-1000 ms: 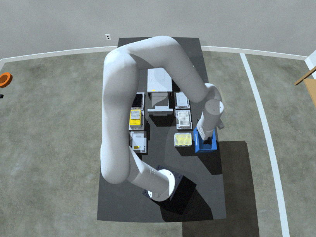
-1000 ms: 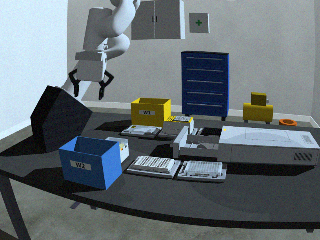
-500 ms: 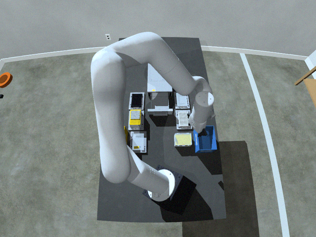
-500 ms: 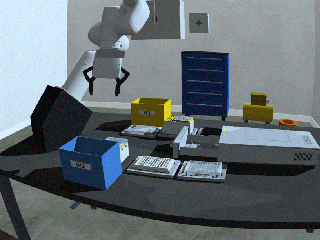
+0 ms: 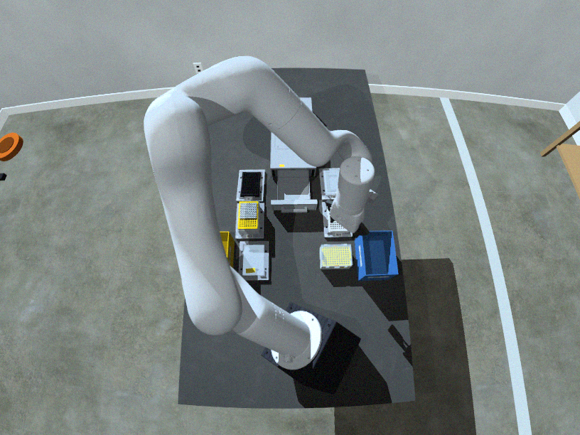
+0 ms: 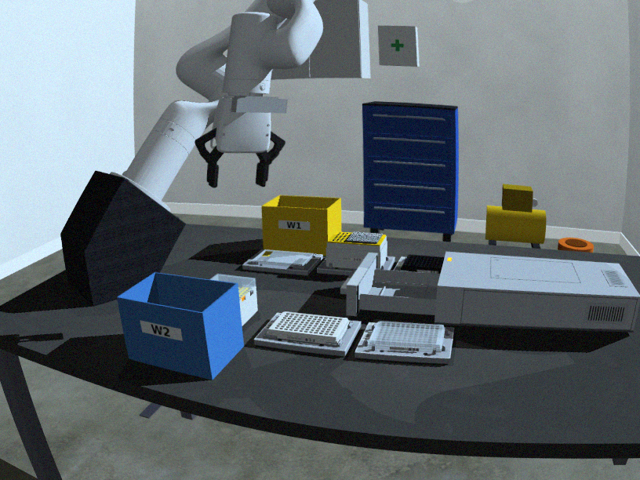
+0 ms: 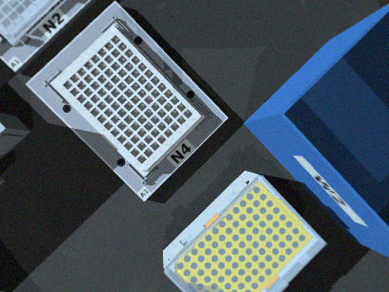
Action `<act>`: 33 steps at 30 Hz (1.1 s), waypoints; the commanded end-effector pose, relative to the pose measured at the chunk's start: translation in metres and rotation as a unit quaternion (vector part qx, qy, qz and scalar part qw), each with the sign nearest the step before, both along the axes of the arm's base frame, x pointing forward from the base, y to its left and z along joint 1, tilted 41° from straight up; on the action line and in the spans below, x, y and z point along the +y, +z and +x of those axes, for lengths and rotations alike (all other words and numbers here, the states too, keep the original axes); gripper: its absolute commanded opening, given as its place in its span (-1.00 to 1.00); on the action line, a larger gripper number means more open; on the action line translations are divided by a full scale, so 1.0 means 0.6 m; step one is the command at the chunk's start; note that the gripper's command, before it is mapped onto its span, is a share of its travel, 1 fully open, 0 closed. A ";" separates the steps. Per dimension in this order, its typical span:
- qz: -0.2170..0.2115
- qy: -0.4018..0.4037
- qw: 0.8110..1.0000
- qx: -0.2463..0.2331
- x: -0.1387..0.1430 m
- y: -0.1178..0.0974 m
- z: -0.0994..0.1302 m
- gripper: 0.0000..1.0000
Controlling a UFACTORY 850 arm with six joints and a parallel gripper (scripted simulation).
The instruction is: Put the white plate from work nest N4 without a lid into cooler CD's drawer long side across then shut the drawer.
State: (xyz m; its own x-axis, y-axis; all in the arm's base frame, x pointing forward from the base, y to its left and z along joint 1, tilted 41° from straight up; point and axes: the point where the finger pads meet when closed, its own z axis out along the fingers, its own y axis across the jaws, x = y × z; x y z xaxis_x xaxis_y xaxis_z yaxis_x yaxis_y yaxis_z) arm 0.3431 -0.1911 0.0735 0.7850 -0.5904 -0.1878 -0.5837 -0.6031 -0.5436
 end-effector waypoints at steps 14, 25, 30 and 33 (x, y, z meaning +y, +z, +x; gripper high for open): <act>-0.022 0.104 0.990 -0.089 0.072 0.068 0.045 1.00; -0.034 0.172 0.974 -0.147 0.127 0.114 0.068 1.00; -0.041 0.208 0.961 -0.179 0.146 0.129 0.074 1.00; -0.042 0.211 0.960 -0.181 0.159 0.138 0.078 1.00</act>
State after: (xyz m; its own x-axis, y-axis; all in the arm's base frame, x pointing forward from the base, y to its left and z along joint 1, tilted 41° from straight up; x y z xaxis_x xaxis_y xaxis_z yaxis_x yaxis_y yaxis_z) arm 0.3855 -0.1058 0.1473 0.9606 -0.2388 0.1424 -0.1055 -0.7871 -0.6077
